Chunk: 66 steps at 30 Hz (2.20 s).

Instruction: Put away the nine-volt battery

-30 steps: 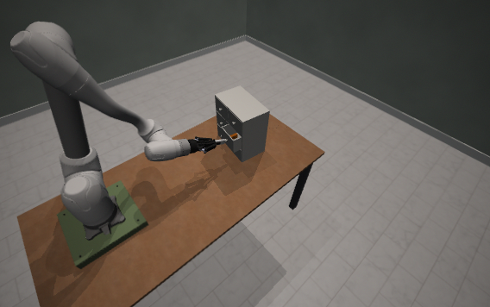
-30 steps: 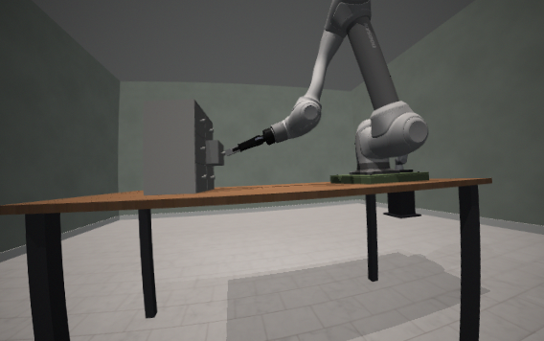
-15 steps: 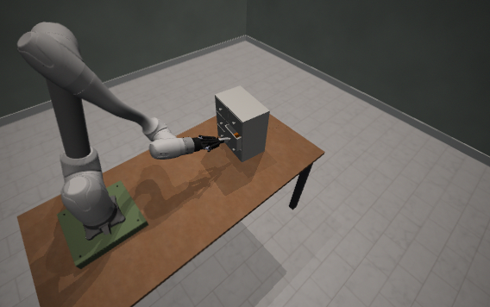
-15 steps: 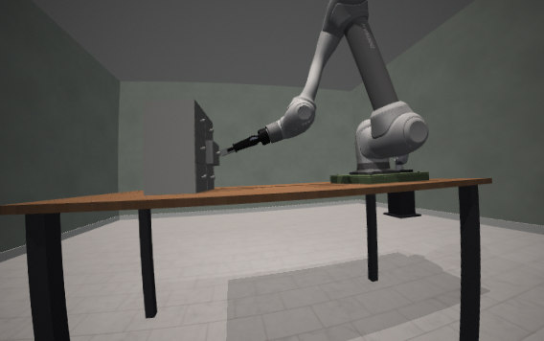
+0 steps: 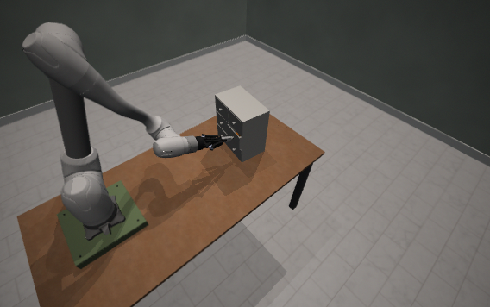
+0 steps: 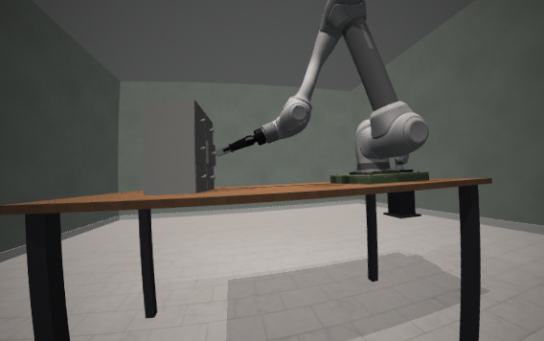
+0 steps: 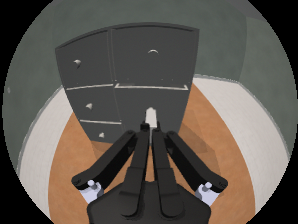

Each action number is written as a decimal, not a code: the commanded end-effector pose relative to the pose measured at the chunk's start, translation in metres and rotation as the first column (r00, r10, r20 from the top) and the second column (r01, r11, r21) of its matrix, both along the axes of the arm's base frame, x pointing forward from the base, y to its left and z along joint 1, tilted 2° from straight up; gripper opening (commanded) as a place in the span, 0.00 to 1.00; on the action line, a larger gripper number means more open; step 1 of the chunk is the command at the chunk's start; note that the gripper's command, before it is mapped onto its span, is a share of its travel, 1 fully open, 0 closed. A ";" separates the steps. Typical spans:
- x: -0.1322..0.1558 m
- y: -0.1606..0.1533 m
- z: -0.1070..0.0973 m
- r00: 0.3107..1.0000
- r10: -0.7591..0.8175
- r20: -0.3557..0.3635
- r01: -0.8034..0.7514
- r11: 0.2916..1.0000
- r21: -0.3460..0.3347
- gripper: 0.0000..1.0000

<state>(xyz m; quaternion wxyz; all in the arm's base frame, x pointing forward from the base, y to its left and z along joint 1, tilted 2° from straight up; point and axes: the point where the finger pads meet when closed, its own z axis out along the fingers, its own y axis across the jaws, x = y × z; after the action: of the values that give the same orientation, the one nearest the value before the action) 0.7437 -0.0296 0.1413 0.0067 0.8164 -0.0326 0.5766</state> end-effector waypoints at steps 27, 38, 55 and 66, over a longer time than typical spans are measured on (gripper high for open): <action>0.010 -0.001 0.000 1.000 0.000 0.000 0.000 1.000 0.000 0.00; 0.010 -0.001 0.000 1.000 0.000 0.000 0.000 1.000 0.000 0.00; 0.010 -0.001 0.000 1.000 0.000 0.000 0.000 1.000 0.000 0.00; 0.010 -0.001 0.000 1.000 0.000 0.000 0.000 1.000 0.000 0.00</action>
<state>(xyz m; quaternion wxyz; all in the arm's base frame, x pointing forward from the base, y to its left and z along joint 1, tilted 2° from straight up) 0.7541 -0.0303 0.1413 0.0067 0.8164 -0.0326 0.5766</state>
